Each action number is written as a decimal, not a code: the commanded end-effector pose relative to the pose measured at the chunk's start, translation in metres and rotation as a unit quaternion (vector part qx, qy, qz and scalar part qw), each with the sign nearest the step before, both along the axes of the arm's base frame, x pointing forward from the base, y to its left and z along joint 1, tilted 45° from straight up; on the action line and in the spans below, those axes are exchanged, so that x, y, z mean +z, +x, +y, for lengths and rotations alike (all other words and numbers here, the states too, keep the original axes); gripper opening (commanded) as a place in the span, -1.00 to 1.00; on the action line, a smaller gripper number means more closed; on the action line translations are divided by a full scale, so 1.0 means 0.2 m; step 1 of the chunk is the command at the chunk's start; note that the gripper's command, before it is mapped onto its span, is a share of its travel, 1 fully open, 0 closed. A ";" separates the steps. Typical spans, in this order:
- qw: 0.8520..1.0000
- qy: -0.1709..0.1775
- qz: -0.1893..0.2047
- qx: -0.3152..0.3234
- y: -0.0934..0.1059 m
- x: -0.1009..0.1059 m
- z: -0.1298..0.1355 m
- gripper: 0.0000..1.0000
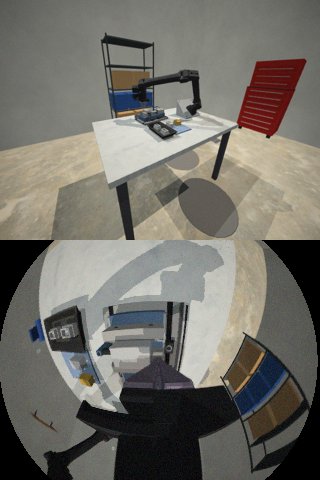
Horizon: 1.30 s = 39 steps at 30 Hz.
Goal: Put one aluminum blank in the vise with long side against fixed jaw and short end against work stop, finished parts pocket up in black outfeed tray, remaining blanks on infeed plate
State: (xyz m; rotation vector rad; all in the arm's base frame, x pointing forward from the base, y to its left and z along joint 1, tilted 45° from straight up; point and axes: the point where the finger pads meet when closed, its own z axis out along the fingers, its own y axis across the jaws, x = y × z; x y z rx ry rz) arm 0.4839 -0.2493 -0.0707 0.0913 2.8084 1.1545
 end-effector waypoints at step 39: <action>1.000 -0.001 -0.003 0.006 0.05 -0.03 0.03 -1.00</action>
